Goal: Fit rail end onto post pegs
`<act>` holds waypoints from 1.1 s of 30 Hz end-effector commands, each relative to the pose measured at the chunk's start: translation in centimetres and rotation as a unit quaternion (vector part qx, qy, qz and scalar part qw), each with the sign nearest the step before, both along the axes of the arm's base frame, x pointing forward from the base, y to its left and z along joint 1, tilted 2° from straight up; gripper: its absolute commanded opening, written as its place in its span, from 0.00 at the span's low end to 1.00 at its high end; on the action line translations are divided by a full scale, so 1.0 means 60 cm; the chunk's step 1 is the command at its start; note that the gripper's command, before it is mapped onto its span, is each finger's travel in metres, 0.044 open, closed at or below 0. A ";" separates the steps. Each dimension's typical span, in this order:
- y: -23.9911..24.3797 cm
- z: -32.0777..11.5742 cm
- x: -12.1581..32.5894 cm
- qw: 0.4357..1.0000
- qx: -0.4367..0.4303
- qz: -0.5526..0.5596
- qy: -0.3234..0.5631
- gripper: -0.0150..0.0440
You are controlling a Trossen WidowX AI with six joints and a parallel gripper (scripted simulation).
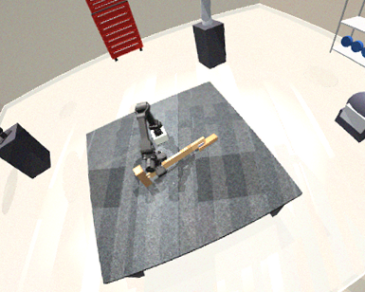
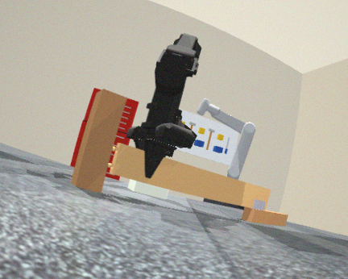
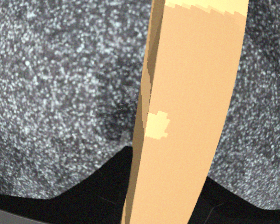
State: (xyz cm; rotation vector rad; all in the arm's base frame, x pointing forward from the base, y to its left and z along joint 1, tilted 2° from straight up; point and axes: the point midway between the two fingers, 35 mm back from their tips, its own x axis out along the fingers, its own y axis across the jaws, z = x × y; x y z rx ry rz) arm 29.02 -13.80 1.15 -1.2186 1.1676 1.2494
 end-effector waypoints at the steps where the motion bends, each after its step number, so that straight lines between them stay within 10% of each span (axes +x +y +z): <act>1: -0.004 0.003 0.003 1.000 -0.001 0.001 -0.003 0.25; 33: -0.020 0.002 0.003 1.000 -0.002 0.001 -0.003 0.25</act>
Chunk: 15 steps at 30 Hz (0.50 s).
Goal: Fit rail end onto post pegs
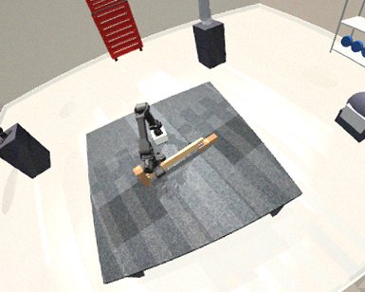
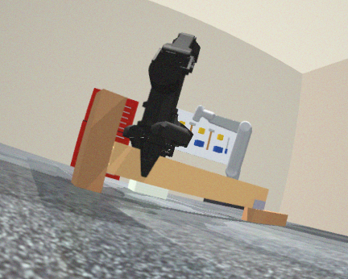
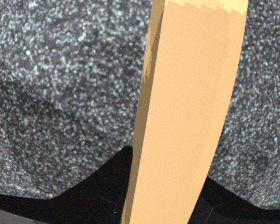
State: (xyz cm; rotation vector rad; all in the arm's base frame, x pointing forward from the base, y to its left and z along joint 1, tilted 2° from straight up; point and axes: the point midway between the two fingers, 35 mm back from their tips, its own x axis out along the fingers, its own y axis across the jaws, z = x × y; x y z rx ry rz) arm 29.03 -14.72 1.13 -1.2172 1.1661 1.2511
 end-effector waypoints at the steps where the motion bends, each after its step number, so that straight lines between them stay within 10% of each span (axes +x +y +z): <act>1: -0.005 0.003 0.003 1.000 -0.003 0.001 -0.003 0.25; 15: -0.012 0.003 0.003 1.000 -0.003 0.001 -0.003 0.25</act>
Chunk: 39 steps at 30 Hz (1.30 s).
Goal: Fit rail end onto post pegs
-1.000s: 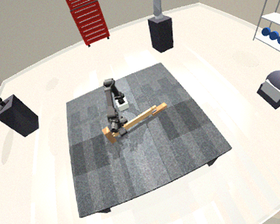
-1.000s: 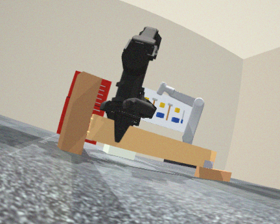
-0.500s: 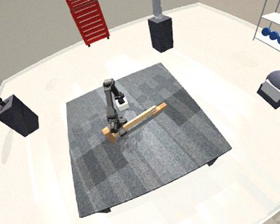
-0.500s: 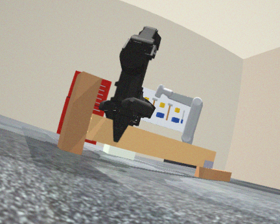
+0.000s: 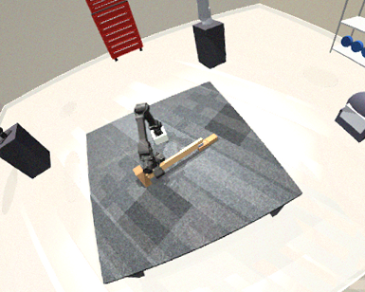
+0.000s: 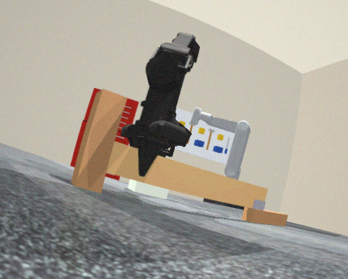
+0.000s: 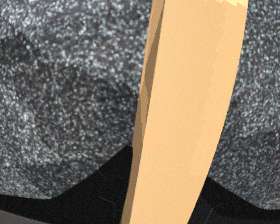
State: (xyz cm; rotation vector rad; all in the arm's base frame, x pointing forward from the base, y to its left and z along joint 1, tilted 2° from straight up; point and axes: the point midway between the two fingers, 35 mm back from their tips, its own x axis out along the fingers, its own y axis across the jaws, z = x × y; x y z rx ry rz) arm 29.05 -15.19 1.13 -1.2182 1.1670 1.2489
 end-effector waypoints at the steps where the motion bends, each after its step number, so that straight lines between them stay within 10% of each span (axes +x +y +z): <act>1: -0.005 0.003 0.003 1.000 -0.002 0.002 -0.003 0.25; 20: -0.013 0.003 0.003 1.000 -0.002 0.002 -0.003 0.25; 39: -0.005 0.000 0.001 1.000 0.002 0.001 0.001 1.00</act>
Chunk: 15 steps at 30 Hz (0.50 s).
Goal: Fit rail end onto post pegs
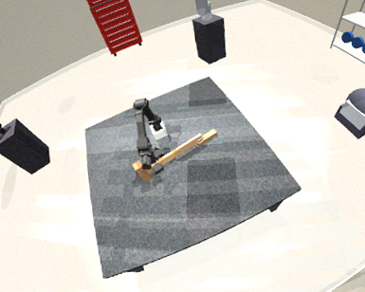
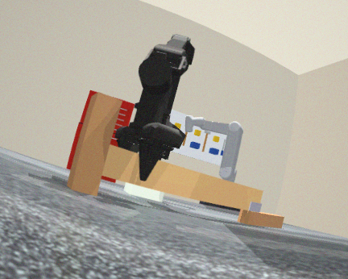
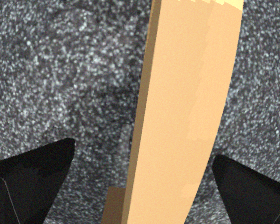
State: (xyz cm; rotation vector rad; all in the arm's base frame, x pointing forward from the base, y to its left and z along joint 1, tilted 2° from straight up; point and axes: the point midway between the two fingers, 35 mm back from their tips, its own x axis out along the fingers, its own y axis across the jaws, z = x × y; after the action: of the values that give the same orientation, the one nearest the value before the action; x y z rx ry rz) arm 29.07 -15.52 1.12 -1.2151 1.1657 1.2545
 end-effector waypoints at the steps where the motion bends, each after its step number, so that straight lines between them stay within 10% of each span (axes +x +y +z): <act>1: 0.000 0.000 0.000 1.000 0.000 0.000 0.000 1.00; 15: 0.050 0.051 -0.003 1.000 -0.003 0.001 -0.005 1.00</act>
State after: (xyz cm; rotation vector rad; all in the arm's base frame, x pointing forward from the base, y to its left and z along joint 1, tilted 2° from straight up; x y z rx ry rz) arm 29.03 -12.62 4.18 -1.2354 1.1591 1.2477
